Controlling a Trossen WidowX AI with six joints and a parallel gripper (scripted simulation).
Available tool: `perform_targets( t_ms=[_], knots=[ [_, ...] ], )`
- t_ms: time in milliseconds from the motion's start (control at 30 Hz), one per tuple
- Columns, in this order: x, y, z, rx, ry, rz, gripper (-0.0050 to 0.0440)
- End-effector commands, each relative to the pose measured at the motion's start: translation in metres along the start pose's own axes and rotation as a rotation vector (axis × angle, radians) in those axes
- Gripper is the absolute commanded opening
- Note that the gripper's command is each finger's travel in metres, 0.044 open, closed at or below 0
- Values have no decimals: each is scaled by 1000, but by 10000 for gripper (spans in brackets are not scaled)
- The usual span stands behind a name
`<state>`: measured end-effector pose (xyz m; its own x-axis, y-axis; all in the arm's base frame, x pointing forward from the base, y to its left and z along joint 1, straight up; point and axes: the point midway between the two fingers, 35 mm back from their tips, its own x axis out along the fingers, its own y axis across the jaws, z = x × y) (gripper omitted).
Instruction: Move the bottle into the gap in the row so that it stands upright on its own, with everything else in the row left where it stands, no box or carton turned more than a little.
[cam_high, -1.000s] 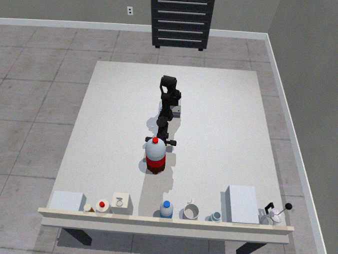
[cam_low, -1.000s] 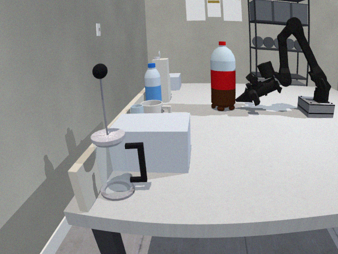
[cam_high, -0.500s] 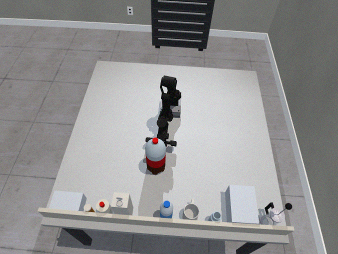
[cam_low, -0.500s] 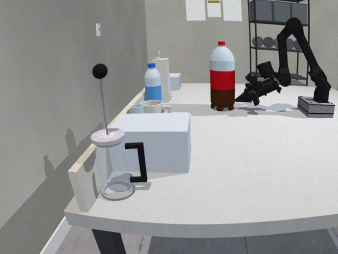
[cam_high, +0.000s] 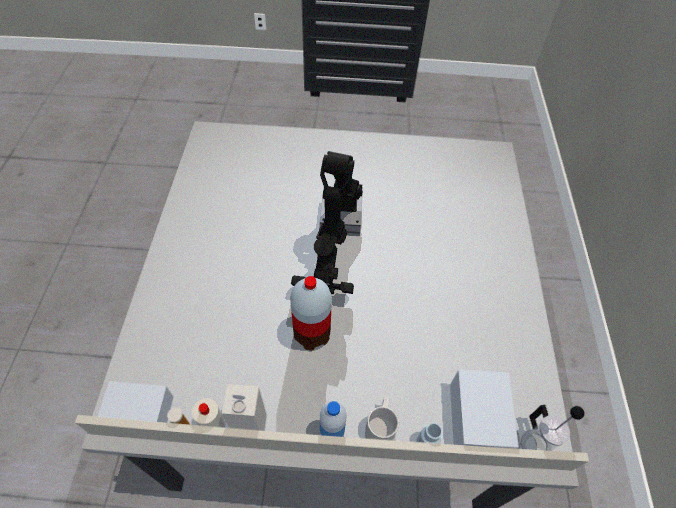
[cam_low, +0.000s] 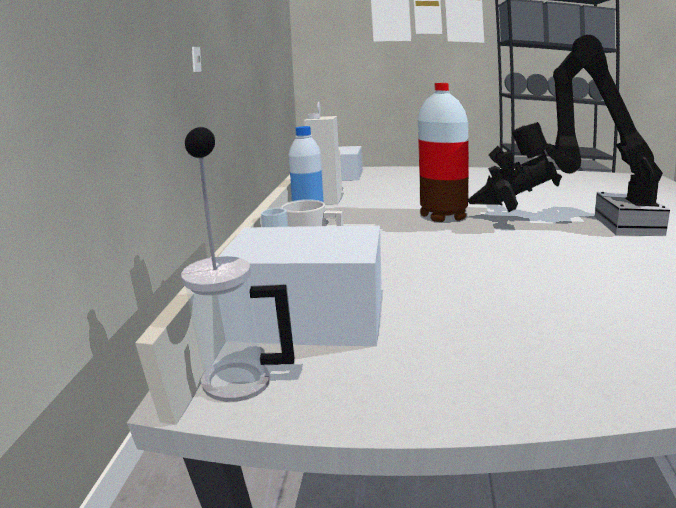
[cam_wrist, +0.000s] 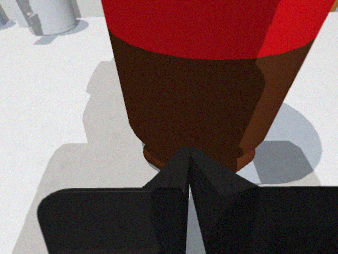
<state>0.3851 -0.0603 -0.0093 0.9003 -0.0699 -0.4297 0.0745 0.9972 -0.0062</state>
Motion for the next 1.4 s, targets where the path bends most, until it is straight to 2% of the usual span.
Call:
perform_targets(
  t_ms=[0, 1367],
  knots=[
    [5, 1, 10, 0, -26, -3, -50],
    [19, 5, 17, 1, -27, -3, -50]
  ],
)
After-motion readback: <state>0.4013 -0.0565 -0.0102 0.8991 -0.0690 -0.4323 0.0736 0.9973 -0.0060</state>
